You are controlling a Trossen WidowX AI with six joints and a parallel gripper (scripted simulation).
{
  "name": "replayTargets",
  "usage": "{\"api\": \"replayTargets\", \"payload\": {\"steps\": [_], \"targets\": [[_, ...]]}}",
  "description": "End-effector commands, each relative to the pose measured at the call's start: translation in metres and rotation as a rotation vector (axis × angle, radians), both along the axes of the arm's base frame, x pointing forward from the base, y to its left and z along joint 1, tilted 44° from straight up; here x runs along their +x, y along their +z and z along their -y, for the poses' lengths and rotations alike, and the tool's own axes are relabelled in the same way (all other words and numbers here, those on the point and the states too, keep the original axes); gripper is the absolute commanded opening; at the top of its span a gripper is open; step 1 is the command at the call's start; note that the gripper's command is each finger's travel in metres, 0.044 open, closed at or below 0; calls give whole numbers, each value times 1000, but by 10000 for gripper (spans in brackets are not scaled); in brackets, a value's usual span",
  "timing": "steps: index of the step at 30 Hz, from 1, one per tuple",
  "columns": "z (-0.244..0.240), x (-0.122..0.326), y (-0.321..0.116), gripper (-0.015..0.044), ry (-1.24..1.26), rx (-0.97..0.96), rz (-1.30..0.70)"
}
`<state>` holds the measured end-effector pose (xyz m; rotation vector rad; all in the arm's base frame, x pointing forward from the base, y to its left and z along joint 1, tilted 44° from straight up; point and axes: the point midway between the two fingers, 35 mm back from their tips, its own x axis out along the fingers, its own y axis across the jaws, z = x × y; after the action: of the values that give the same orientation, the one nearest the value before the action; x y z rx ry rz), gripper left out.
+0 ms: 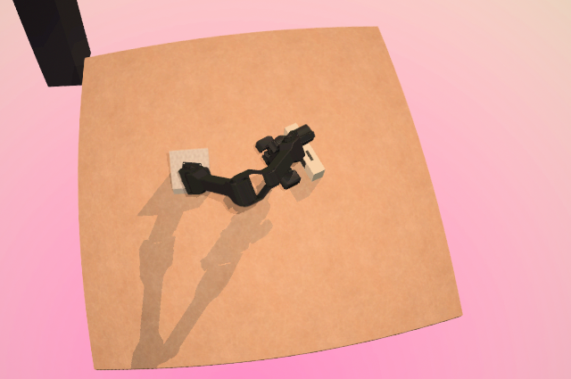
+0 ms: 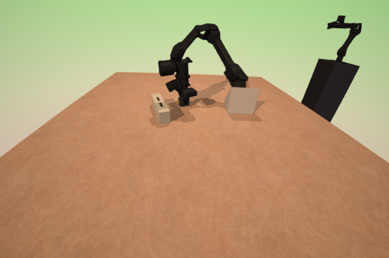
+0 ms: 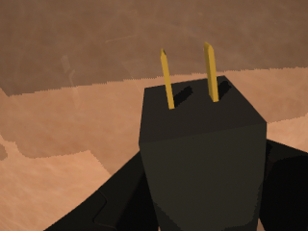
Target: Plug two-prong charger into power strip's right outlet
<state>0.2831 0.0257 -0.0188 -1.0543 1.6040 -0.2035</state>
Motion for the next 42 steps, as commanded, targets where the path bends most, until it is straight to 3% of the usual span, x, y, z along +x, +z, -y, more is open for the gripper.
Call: {"api": "replayTargets", "payload": {"steps": [1,42], "targets": [[-2,6,1,0,-7,2,20],[-14,46,-8,0,-39,6,52]]}}
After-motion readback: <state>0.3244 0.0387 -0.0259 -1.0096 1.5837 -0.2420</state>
